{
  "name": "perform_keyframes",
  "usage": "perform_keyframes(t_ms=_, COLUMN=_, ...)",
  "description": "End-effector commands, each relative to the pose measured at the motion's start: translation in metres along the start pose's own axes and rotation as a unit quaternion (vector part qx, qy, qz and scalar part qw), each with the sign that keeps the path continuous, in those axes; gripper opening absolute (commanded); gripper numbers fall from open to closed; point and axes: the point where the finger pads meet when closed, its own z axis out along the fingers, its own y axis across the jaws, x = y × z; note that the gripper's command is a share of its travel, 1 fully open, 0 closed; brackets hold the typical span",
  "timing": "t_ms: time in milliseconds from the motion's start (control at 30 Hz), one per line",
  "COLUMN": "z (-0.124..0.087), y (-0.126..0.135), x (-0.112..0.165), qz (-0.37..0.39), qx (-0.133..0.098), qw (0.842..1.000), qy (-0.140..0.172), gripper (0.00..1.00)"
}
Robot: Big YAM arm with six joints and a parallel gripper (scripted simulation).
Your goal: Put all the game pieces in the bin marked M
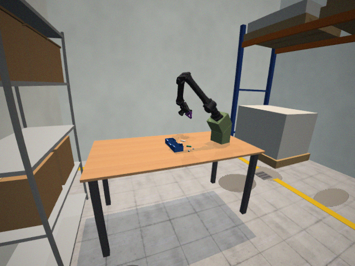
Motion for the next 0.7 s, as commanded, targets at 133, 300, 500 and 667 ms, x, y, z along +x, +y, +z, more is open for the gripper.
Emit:
perform_keyframes(t_ms=133, z=0.009, y=0.056, x=-0.011, qz=-0.044, qx=0.093, qw=0.995, qy=-0.013, gripper=0.08)
perform_keyframes(t_ms=300, z=0.017, y=0.08, x=-0.012, qz=-0.074, qx=0.132, qw=0.988, qy=-0.02, gripper=0.08)
perform_keyframes(t_ms=500, z=0.034, y=0.12, x=-0.009, qz=-0.138, qx=0.199, qw=0.969, qy=-0.046, gripper=0.08)
perform_keyframes(t_ms=667, z=0.051, y=0.158, x=-0.003, qz=-0.19, qx=0.237, qw=0.95, qy=-0.074, gripper=0.08)
